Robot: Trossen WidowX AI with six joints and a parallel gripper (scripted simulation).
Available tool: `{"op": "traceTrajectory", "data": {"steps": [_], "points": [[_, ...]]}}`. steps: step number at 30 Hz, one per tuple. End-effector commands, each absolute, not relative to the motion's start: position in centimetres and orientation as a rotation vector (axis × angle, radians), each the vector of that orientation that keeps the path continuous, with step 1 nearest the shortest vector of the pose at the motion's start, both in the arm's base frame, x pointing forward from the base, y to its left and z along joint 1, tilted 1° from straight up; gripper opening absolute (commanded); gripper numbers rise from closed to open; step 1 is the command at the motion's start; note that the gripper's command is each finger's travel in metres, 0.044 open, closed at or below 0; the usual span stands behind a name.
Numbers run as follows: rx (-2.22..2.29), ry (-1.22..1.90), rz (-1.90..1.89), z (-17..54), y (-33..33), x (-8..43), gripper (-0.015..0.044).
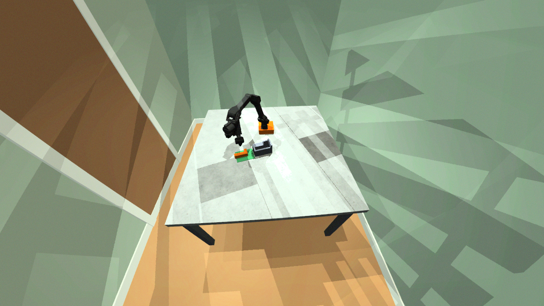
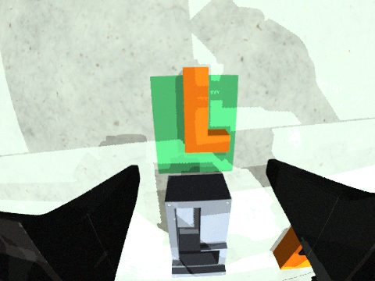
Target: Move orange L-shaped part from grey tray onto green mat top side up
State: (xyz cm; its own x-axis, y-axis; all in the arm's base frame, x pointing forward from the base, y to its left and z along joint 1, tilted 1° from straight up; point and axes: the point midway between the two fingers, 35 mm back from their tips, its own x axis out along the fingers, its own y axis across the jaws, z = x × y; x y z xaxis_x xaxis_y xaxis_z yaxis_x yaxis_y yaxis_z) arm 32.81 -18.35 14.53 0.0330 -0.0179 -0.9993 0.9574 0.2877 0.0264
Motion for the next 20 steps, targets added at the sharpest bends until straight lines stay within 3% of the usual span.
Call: {"op": "traceTrajectory", "data": {"steps": [1,20], "points": [[0.987,1.312,-0.985,15.23,-18.22,32.51,0.04],[0.99,1.292,-0.981,14.93,-18.33,32.76,0.04]]}}
